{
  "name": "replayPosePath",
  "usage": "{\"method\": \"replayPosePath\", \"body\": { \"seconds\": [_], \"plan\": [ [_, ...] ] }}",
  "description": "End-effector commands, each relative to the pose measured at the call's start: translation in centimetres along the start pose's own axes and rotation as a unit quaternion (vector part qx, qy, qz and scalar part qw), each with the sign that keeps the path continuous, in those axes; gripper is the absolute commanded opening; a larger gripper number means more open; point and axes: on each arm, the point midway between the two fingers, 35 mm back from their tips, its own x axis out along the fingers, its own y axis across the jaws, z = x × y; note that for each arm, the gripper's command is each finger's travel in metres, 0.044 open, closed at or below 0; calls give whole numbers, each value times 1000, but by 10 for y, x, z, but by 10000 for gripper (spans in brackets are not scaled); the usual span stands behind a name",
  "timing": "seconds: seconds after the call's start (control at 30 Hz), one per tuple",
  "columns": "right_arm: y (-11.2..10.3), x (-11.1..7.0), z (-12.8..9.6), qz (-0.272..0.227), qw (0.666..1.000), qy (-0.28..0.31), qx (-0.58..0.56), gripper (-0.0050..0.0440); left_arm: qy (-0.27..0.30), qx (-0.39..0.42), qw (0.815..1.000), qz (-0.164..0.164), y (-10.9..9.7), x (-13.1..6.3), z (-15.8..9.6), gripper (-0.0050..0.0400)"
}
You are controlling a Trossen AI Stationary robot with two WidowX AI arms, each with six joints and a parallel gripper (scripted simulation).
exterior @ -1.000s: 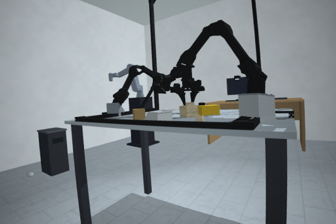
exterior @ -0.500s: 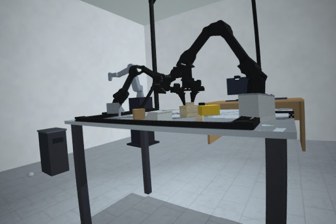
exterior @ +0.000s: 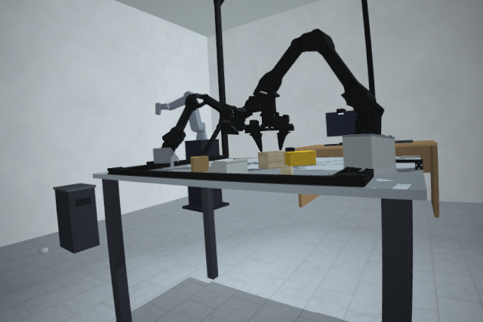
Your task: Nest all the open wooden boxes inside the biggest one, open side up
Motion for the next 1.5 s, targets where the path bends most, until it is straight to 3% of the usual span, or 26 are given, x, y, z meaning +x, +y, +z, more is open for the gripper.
{"method": "replayPosePath", "body": {
  "seconds": [0.0, 0.2, 0.33, 0.5, 0.7, 0.77, 0.83, 1.07, 1.27, 1.33, 1.4, 1.47],
  "plan": [
    [0, 0, 1, -1, 1000, -2, 2, 400, 0, 0, 1000, 0, 0, 0, 0, 400],
    [0, 0, 1, -1, 1000, -2, 2, 400, 0, 31, 1000, 0, 0, -1, 0, 400],
    [0, 0, 1, -1, 1000, -2, 2, 400, 0, 198, 980, 0, 0, -8, 0, 400],
    [0, 0, 1, -1, 1000, -2, 2, 400, 0, 352, 936, 0, 0, -14, -1, 400],
    [0, 0, 1, -1, 1000, -2, 2, 400, 0, 526, 851, 0, -1, -21, -1, 400],
    [0, 0, 1, -1, 1000, -2, 2, 400, 0, 526, 851, 0, -1, -21, -1, 400],
    [0, 0, 1, -1, 1000, -2, 2, 400, 0, 605, 796, 0, -1, -24, -1, 400],
    [0, 0, 1, -1, 1000, -2, 2, 400, 0, 768, 641, 0, -1, -33, -1, 400],
    [0, 0, 1, -1, 1000, -2, 2, 400, -1, 876, 482, -1, -1, -40, -1, 400],
    [0, 0, 1, -1, 1000, -2, 2, 400, -1, 876, 482, -1, -1, -40, -1, 400],
    [0, 0, 1, -1, 1000, -2, 2, 400, -1, 918, 396, -1, -1, -43, -1, 400],
    [0, 0, 1, -1, 1000, -2, 2, 400, -1, 942, 337, -1, 0, -46, -1, 400]
  ]
}}
